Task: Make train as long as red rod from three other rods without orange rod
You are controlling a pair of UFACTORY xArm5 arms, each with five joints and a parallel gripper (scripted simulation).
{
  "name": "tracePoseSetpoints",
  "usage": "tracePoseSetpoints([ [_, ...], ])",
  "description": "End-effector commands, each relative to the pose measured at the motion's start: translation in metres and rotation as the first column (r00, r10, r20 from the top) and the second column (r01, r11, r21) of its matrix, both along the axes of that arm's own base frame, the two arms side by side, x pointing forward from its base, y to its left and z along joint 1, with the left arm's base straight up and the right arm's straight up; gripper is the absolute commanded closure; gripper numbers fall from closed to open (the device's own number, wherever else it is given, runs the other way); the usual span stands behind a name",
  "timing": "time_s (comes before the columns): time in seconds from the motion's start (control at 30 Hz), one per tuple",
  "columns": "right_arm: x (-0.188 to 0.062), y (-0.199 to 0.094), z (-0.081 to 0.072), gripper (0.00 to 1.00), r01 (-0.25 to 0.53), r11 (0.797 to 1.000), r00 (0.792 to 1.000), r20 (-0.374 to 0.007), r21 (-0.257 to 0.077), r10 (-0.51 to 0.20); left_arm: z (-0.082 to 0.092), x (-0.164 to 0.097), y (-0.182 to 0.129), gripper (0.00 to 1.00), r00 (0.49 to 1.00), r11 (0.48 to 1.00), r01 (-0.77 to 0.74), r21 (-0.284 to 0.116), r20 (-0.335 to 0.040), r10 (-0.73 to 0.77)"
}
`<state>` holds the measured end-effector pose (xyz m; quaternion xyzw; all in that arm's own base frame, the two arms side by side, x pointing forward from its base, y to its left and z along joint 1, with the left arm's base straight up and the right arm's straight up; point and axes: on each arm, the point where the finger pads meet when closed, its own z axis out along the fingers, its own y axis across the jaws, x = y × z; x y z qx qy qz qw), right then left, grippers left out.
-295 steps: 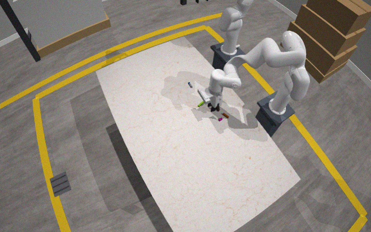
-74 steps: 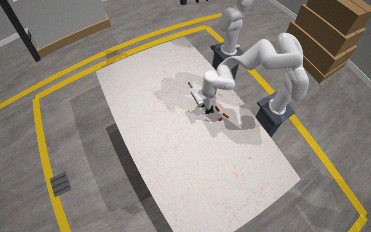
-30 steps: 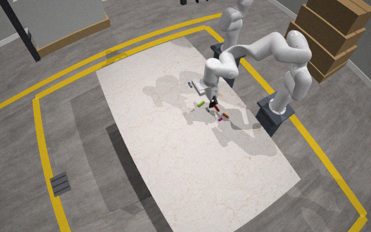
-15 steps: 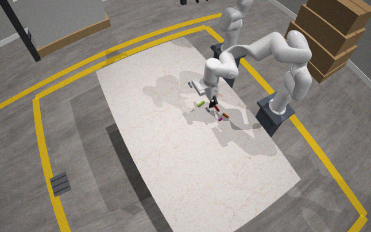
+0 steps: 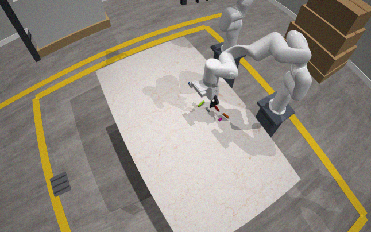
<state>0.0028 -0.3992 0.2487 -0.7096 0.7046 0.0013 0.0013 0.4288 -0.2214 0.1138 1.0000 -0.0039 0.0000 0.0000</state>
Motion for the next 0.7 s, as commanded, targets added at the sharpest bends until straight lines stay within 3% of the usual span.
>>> tracePoseSetpoints([
  [0.0, 0.0000, -0.0008, 0.0013, 0.00, 0.000, 1.000, 1.000, 0.000, -0.004, 0.000, -0.0001, 0.0031, -0.0005, 0.00, 0.986, 0.986, -0.167, -0.002, 0.003, 0.167],
  [0.33, 0.0000, -0.0008, 0.0013, 0.00, 0.000, 1.000, 1.000, 0.000, -0.004, 0.000, -0.0022, 0.0057, -0.0003, 0.00, 0.930, 0.930, -0.367, -0.003, 0.003, 0.367],
  [0.67, 0.0000, -0.0008, 0.0013, 0.00, 0.000, 1.000, 1.000, 0.000, -0.004, 0.000, -0.0053, 0.0094, -0.0001, 0.00, 0.777, 0.777, -0.630, -0.004, 0.002, 0.630],
])
